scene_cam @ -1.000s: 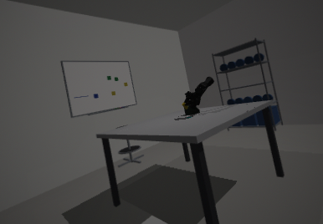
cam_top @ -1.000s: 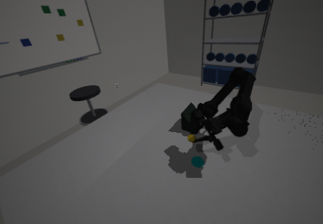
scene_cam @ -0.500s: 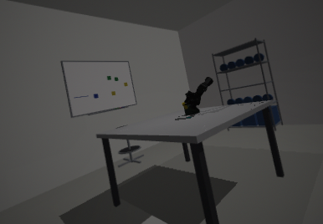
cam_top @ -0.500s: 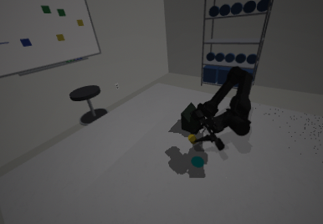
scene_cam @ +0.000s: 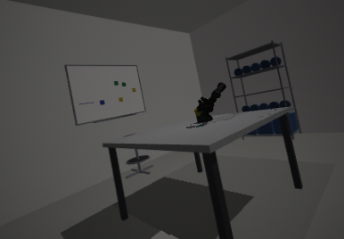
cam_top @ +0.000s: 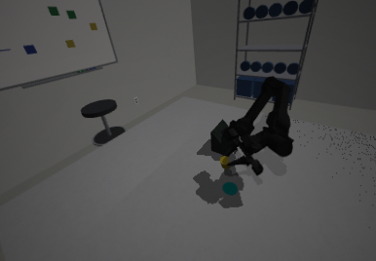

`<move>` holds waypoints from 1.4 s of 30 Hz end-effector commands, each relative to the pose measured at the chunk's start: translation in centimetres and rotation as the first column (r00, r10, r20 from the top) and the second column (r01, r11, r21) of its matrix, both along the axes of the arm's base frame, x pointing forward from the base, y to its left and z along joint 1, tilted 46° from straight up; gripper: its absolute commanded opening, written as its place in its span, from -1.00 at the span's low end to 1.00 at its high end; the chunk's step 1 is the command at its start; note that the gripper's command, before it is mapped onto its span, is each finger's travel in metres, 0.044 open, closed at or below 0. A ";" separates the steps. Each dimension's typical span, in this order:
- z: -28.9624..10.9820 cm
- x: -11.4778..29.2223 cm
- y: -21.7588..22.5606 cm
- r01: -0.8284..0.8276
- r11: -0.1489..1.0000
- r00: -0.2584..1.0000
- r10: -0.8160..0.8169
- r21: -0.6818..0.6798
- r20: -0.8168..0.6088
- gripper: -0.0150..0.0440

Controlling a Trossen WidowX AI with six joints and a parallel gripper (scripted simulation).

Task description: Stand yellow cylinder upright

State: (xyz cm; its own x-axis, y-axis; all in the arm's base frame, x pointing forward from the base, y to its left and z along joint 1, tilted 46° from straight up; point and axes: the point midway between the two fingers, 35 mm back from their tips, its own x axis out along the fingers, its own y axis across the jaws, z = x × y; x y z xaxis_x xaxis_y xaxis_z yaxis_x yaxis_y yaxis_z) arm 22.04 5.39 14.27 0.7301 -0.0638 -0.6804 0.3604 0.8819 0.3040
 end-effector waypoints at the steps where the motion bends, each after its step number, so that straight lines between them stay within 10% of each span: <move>1: 0.1 0.0 -0.1 0.016 1.000 1.000 -0.016 0.007 0.025 -0.14; 42: 1.6 -0.4 0.0 0.109 0.981 0.951 -0.150 0.164 0.271 -0.14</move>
